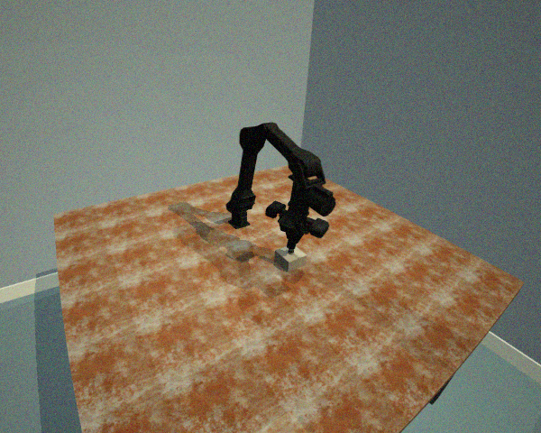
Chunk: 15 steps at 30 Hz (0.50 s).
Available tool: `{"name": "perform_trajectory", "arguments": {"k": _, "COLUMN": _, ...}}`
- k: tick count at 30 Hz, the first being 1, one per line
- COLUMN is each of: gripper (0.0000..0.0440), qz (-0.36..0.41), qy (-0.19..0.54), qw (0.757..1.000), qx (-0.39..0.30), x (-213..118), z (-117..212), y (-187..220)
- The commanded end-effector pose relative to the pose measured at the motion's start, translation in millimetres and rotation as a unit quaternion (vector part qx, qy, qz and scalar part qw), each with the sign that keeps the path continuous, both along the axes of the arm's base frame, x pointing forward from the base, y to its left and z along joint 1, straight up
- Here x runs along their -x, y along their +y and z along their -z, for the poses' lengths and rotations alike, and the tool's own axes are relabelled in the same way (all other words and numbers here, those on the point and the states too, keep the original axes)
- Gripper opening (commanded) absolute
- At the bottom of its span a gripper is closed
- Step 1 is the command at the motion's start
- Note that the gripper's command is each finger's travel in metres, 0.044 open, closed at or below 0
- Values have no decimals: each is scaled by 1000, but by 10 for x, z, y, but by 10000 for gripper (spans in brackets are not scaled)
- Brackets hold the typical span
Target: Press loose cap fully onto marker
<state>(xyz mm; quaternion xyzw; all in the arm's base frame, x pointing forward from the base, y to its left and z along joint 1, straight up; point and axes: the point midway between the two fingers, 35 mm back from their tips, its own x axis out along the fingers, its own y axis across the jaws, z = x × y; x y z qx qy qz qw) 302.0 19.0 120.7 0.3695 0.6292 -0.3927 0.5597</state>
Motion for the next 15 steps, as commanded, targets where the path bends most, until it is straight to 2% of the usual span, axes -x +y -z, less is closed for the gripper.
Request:
{"name": "perform_trajectory", "arguments": {"k": 1, "gripper": 6, "qz": -7, "qy": 27, "qw": 1000, "qx": 4, "x": 69, "z": 181, "y": -20}}
{"name": "perform_trajectory", "arguments": {"k": 11, "gripper": 15, "qz": -12, "qy": 28, "qw": 1000, "qx": 5, "x": 70, "z": 216, "y": -25}}
{"name": "perform_trajectory", "arguments": {"k": 12, "gripper": 41, "qz": -12, "qy": 29, "qw": 999, "qx": 5, "x": 73, "z": 224, "y": -27}}
{"name": "perform_trajectory", "arguments": {"k": 15, "gripper": 48, "qz": -18, "qy": 33, "qw": 999, "qx": 5, "x": 96, "z": 254, "y": -32}}
